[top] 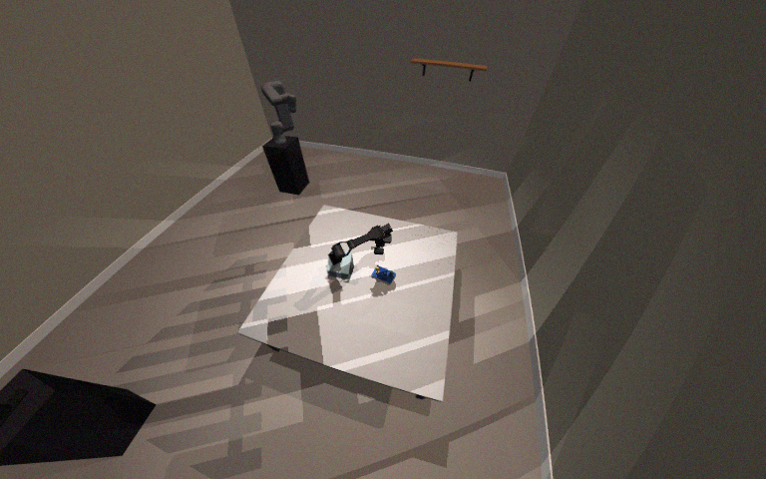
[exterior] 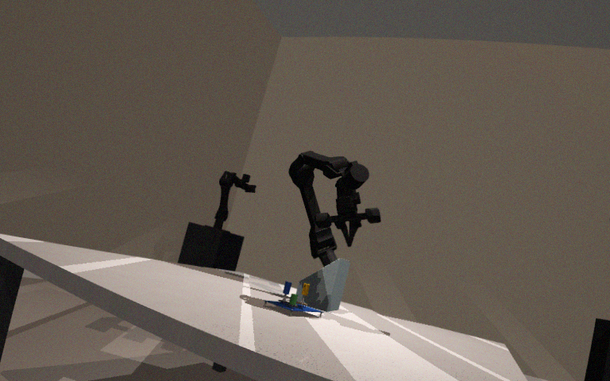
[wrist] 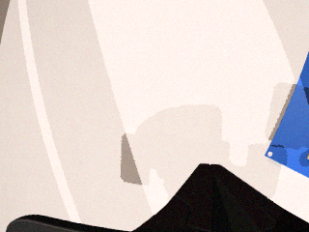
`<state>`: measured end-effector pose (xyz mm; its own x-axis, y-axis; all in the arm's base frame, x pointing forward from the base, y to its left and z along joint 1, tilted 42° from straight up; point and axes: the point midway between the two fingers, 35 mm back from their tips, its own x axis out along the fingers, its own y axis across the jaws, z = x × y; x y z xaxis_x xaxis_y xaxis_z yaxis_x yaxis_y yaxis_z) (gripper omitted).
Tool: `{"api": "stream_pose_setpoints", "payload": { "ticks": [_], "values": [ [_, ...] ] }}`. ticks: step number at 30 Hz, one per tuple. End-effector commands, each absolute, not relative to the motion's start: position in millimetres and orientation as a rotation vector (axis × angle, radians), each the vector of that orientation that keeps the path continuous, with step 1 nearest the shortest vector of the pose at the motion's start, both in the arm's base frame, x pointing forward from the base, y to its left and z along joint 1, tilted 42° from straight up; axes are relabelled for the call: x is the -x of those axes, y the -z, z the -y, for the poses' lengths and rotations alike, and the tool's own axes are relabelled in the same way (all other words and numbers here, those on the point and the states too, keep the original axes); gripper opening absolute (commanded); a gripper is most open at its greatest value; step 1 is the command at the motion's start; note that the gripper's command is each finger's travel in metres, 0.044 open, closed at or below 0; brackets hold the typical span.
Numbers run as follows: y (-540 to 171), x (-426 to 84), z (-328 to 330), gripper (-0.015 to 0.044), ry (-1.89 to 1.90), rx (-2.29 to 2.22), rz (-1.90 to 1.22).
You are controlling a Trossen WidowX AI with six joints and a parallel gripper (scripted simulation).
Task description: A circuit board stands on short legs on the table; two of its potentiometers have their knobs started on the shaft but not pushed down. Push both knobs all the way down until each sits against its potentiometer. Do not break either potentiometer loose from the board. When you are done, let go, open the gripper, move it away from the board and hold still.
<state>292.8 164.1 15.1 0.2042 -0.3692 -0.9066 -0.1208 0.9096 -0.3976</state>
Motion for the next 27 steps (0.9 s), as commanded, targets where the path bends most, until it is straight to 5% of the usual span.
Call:
{"api": "stream_pose_setpoints", "payload": {
  "ticks": [1, 15, 27],
  "values": [
    [-10.8, -293.7, -132.5, 0.0000, 0.342, 0.384, -1.365],
    [-8.8, -290.5, -42.4, 0.0000, 0.813, 0.240, -1.281],
    [6.0, -290.9, -25.0, 0.0000, 0.834, 0.235, -1.275]
  ]
}}
